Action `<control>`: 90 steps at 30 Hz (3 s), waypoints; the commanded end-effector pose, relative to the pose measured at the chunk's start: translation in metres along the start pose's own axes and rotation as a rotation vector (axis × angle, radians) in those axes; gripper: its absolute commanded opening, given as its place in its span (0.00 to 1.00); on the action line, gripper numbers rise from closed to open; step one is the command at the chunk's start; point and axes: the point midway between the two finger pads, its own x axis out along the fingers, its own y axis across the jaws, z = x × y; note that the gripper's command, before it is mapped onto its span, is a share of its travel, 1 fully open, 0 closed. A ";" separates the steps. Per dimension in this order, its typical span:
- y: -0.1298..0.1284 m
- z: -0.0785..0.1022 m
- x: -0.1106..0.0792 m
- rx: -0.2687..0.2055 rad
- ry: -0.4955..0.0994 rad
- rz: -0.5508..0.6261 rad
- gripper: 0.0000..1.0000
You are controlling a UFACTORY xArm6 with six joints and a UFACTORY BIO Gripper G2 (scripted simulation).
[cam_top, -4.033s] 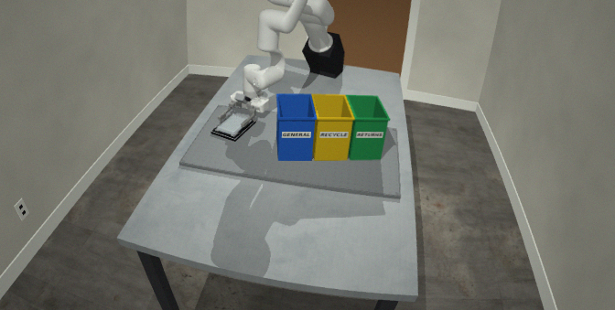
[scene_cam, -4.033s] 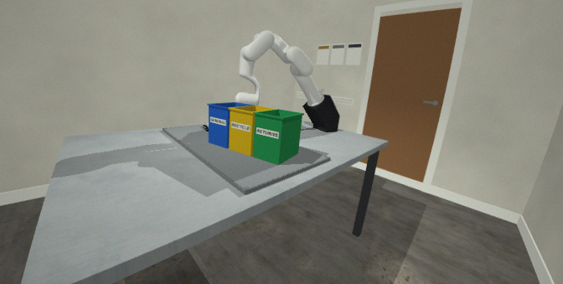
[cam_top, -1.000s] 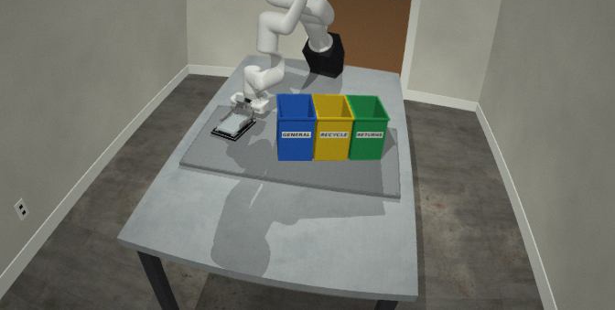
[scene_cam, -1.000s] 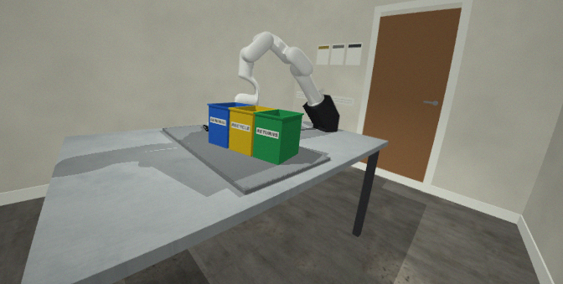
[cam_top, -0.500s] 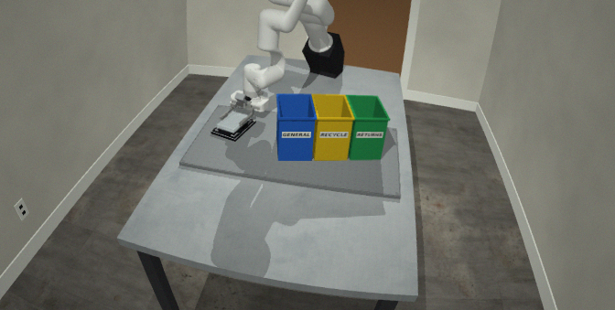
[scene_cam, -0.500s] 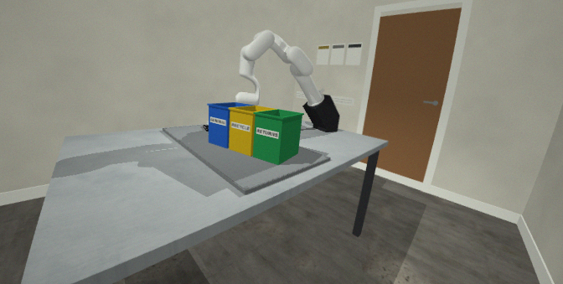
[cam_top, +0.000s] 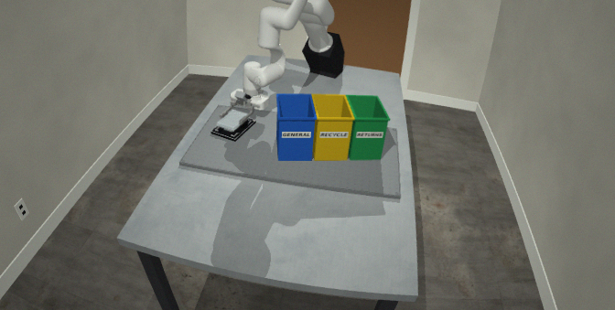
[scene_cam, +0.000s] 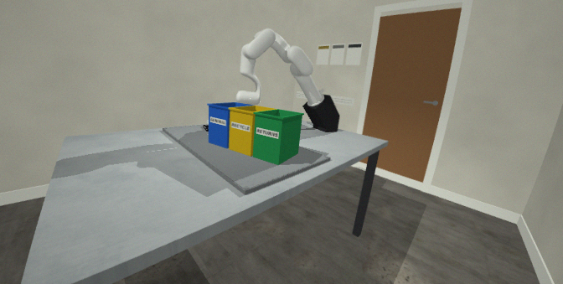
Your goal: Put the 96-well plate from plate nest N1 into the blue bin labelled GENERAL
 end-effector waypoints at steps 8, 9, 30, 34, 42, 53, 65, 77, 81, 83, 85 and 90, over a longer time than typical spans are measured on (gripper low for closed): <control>0.000 0.008 0.001 -0.001 -0.002 0.000 0.00; 0.000 0.010 0.001 -0.001 -0.002 0.000 0.00; 0.000 0.041 0.001 -0.001 -0.002 0.000 0.00; 0.000 0.045 0.001 -0.001 -0.002 0.000 0.00; 0.000 0.058 0.001 -0.001 -0.002 0.000 0.00; 0.000 0.073 0.001 -0.001 -0.002 0.000 0.00; 0.000 0.091 0.001 -0.001 -0.002 0.000 0.00; 0.000 0.110 0.001 -0.001 -0.002 0.000 0.00; 0.000 0.116 0.001 -0.001 -0.002 0.000 0.00; 0.000 0.116 0.001 -0.001 -0.002 0.000 0.00; 0.000 0.120 0.001 -0.001 -0.002 0.000 0.00; 0.000 0.128 0.001 -0.001 -0.002 0.000 0.00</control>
